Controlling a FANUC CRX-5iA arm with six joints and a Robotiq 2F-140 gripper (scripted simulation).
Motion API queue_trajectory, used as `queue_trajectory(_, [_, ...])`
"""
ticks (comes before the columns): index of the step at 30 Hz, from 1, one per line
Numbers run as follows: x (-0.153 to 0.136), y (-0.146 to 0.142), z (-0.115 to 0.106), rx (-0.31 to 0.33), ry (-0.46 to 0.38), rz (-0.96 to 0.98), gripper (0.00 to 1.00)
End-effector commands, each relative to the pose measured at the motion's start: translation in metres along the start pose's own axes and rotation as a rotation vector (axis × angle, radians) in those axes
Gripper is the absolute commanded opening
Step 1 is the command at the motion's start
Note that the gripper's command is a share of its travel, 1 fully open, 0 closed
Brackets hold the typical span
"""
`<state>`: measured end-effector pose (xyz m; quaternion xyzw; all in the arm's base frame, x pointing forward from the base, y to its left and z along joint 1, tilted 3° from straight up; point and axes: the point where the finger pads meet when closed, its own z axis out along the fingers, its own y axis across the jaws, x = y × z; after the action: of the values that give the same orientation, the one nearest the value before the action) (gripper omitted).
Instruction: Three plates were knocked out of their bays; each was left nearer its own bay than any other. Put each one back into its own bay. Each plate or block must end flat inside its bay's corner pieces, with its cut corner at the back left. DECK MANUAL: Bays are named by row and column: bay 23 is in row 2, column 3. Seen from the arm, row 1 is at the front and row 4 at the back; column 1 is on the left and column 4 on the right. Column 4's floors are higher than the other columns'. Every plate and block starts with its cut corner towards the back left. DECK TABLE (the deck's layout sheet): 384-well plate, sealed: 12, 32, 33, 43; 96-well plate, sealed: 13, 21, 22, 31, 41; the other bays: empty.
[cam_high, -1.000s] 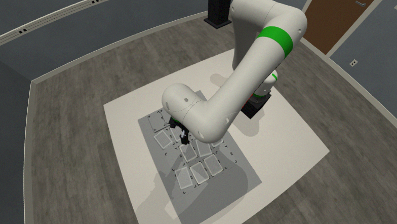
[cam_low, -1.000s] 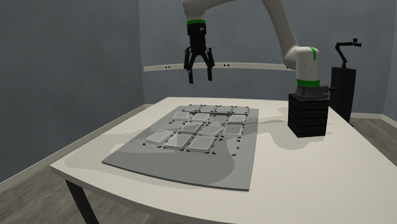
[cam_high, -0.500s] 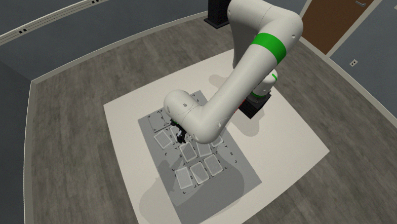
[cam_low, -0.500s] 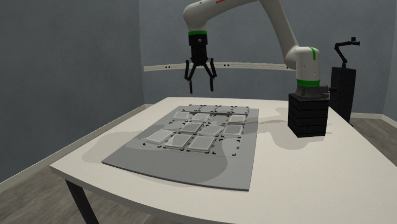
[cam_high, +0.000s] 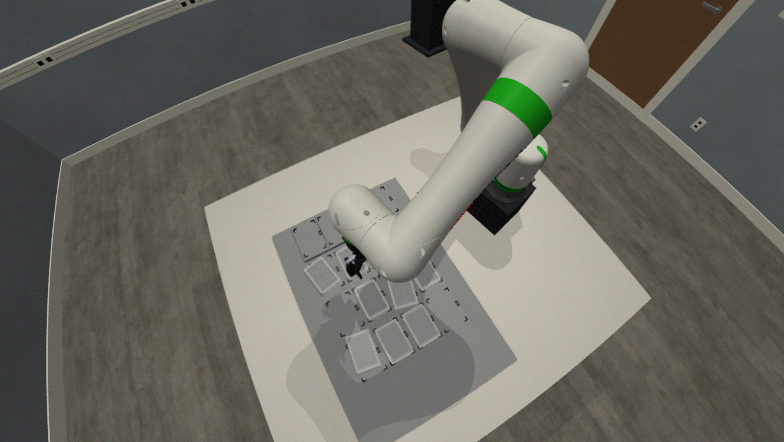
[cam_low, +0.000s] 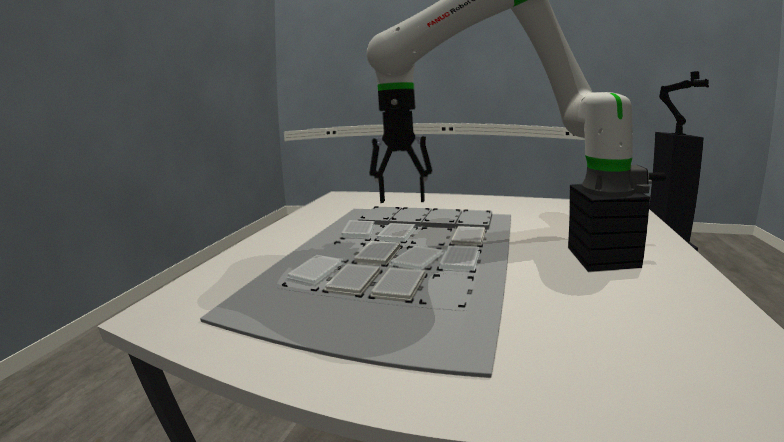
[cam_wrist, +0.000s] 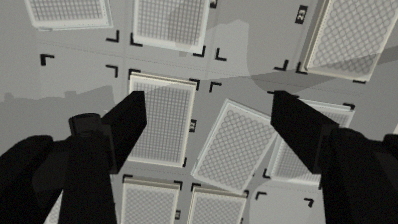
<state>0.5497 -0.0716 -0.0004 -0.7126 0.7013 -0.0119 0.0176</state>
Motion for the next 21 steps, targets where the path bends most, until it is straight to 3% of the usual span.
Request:
queue_trajectory(1, [0.006,0.002,0.016,0.008,0.005,0.102,0.70])
queue_trajectory(5, [0.010,0.004,0.028,0.010,0.005,0.164,0.70])
queue_trajectory(21, [0.010,0.004,0.028,0.010,0.005,0.164,0.70])
